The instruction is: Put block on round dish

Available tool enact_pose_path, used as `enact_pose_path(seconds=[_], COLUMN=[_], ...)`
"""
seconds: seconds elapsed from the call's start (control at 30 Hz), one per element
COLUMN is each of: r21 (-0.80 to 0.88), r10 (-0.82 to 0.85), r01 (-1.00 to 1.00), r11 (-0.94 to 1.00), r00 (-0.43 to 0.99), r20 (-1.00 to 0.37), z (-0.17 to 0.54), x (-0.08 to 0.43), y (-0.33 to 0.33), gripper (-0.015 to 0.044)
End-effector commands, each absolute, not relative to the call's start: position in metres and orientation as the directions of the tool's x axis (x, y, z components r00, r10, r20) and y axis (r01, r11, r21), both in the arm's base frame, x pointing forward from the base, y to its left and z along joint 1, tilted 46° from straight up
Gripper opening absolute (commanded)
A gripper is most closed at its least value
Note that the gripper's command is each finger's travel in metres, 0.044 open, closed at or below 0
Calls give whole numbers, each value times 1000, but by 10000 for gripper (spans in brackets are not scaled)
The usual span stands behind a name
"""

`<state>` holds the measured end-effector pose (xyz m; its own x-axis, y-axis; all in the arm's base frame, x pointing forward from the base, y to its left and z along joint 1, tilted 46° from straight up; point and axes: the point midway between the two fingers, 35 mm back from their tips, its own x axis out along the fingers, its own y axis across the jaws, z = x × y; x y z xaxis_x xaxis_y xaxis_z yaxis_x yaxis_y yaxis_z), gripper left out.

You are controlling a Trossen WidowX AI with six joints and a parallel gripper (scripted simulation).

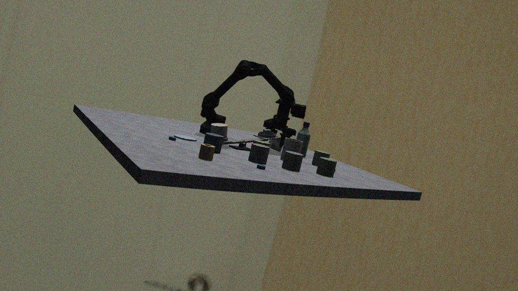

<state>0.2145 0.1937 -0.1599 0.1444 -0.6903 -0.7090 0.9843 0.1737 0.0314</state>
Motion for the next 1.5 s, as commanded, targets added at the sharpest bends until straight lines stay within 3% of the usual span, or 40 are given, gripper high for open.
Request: enact_pose_path(seconds=[0.0,0.07,0.37,0.57,0.6,1.0,1.47], r21=[33,33,34,105,91,-151,-442], r10=[-690,-689,-688,-593,-593,-607,-625], r01=[984,984,983,971,968,859,550], r11=[173,174,181,217,234,488,709], r00=[145,146,151,216,216,210,200], r20=[-709,-710,-710,-775,-775,-767,-754], z=[-160,-152,-122,-105,-104,-90,-72], x=[215,214,207,211,211,220,231], y=[194,203,231,263,263,256,245], gripper=[394,440,440,282,260,260,260])
